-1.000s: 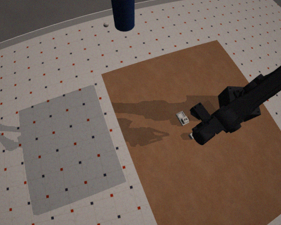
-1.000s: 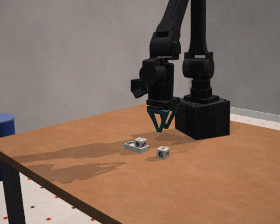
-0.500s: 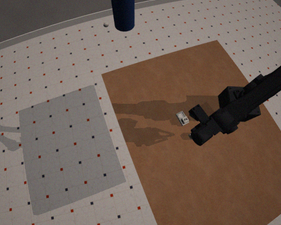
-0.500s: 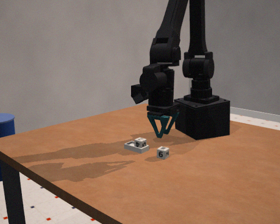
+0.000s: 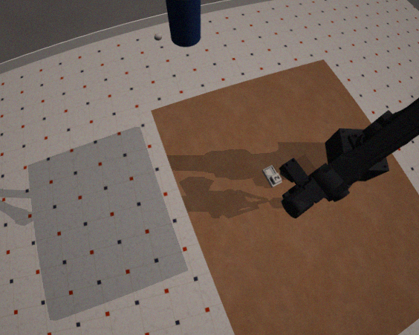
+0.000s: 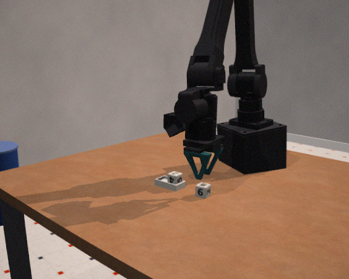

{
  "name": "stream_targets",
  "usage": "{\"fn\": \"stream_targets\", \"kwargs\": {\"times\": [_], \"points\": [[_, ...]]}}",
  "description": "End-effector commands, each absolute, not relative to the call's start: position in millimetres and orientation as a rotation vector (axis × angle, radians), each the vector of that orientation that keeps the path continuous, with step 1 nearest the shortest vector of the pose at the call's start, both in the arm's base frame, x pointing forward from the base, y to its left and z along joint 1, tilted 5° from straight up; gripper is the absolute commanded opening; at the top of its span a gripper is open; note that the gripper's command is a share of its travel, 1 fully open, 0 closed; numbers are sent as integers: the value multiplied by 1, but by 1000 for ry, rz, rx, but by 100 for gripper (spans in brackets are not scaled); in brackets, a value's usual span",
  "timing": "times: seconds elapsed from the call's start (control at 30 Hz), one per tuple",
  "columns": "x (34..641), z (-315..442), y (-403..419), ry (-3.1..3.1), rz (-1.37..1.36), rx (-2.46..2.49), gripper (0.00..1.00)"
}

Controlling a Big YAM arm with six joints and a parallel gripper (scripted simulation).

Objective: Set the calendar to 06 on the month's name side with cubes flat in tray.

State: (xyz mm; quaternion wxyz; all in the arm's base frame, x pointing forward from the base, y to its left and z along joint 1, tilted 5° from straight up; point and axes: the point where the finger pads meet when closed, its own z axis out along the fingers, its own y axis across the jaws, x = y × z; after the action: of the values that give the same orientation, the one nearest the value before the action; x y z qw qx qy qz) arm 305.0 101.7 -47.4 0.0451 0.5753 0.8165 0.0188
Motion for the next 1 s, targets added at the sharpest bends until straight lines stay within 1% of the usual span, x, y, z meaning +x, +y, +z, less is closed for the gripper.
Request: {"fn": "stream_targets", "kwargs": {"times": [0.0,0.97], "points": [[304,-57,101,2493,50,1756,45],[305,-64,100,2493,49,1756,45]]}}
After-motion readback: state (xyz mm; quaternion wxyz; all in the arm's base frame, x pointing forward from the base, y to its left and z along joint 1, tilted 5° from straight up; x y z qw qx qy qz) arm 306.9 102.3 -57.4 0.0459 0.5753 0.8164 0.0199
